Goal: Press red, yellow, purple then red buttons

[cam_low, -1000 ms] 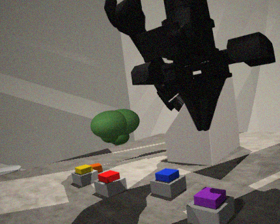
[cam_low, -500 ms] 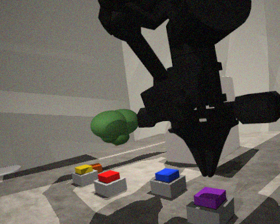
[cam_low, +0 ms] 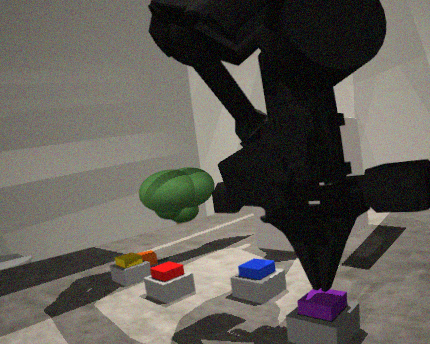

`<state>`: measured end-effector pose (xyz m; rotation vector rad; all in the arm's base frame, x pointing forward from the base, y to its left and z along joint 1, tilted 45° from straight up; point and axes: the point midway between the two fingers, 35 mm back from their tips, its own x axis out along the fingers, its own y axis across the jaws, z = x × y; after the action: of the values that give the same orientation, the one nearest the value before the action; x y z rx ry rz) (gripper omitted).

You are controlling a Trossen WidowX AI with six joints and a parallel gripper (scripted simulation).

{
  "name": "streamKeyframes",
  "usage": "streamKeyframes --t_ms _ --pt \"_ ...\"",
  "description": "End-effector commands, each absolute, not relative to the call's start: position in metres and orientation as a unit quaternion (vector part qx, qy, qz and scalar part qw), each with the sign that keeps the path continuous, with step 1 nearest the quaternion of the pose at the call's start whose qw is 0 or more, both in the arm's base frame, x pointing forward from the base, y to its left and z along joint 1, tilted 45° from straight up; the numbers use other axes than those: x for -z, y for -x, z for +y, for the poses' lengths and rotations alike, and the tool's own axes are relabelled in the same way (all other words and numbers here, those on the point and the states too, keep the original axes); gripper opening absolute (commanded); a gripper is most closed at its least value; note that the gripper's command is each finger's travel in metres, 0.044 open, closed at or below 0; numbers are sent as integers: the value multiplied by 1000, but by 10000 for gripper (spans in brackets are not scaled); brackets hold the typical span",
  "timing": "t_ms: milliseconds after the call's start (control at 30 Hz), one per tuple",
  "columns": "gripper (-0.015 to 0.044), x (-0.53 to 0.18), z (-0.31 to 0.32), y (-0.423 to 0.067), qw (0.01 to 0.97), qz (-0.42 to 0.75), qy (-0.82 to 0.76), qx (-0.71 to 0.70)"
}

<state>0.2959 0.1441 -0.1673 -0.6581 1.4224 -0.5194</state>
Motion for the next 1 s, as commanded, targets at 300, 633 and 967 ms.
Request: streamKeyframes --t_ms 300,633,967 --pt "20 178 131 -295 676 633 299 232" --pt "20 178 131 -295 676 633 299 232" --pt "20 154 155 -292 676 633 298 231"
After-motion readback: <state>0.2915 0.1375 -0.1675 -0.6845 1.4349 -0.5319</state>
